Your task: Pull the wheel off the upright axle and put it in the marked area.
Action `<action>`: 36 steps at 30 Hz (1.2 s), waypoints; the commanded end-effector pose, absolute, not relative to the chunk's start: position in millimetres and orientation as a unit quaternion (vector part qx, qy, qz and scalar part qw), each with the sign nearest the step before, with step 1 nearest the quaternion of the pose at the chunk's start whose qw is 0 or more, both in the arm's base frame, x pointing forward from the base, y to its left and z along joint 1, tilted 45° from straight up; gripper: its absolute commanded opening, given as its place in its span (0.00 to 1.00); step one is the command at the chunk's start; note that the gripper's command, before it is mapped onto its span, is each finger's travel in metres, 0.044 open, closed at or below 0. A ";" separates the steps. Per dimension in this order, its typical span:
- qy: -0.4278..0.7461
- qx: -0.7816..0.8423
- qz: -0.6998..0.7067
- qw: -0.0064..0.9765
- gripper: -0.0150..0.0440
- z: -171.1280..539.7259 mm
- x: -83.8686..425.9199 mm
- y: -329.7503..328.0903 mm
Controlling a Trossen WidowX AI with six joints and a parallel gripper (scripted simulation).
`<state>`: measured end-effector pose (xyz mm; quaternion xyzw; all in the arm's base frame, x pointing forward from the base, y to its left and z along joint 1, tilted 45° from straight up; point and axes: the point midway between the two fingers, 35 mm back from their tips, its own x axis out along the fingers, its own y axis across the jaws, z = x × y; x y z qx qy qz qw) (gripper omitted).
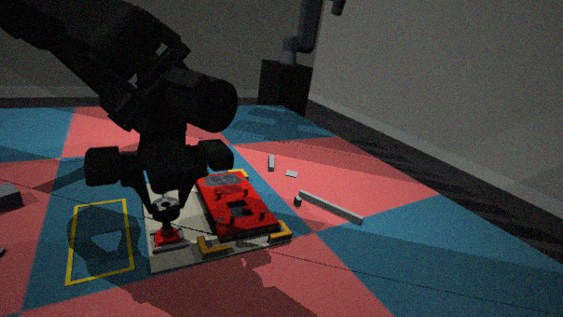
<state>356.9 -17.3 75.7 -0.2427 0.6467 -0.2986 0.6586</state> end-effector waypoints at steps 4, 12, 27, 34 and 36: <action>0.646 -0.239 -0.299 0.660 0.25 77.6 357.3 -14.9; 0.646 -0.240 -0.299 0.660 0.25 79.5 357.2 -13.1; 0.646 -0.240 -0.299 0.660 0.25 93.4 357.6 0.6; 0.647 -0.243 -0.298 0.658 0.25 101.3 356.5 6.1; 0.647 -0.243 -0.298 0.658 0.25 104.5 354.5 3.8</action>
